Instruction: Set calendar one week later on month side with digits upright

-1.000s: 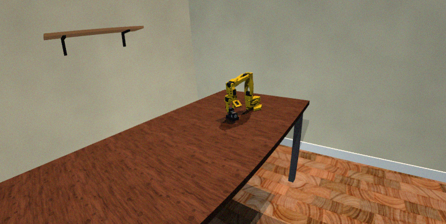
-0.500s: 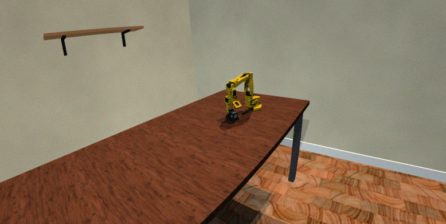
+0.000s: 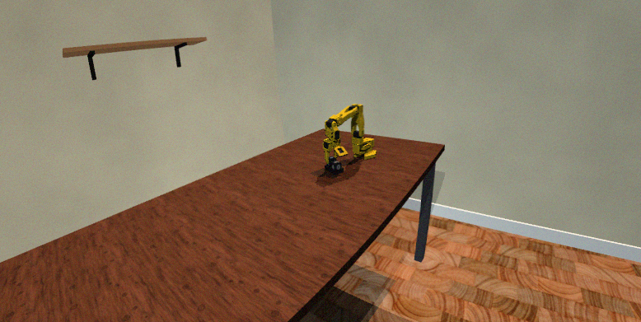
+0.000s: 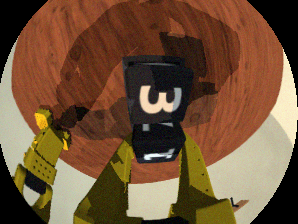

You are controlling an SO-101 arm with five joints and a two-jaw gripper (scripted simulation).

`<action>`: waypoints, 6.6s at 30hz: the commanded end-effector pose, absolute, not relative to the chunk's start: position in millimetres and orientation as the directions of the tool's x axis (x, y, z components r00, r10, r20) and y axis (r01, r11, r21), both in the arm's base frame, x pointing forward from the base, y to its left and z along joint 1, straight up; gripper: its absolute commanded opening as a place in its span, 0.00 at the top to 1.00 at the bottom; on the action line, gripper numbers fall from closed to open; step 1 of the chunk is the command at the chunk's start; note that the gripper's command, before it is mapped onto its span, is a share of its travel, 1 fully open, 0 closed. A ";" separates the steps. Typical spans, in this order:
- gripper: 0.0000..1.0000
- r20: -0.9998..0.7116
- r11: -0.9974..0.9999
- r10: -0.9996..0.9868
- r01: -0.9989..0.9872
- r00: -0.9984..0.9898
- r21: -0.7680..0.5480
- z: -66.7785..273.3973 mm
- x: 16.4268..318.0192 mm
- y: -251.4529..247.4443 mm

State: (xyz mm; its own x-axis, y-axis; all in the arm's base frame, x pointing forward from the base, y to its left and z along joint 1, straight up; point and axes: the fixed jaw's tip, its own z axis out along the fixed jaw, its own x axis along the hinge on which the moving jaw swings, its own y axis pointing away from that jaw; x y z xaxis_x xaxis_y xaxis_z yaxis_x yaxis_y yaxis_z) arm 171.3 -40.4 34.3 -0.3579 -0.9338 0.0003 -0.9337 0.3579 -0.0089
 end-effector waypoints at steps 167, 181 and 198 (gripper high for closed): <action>0.64 -0.219 0.894 -0.447 -0.425 -0.867 -0.142 119.4 151.7 -11.4; 0.64 -0.363 0.993 -0.116 -0.100 -0.925 -0.064 127.5 142.2 -1.2; 0.64 -0.400 1.000 -0.012 -0.003 -0.916 -0.021 129.4 139.5 1.3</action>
State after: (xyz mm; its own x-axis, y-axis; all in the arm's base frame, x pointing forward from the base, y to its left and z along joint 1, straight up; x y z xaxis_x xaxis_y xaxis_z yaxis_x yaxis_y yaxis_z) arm 140.1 -0.3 127.2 -0.9220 -0.0112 -0.3869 -0.0014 0.9997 -0.0256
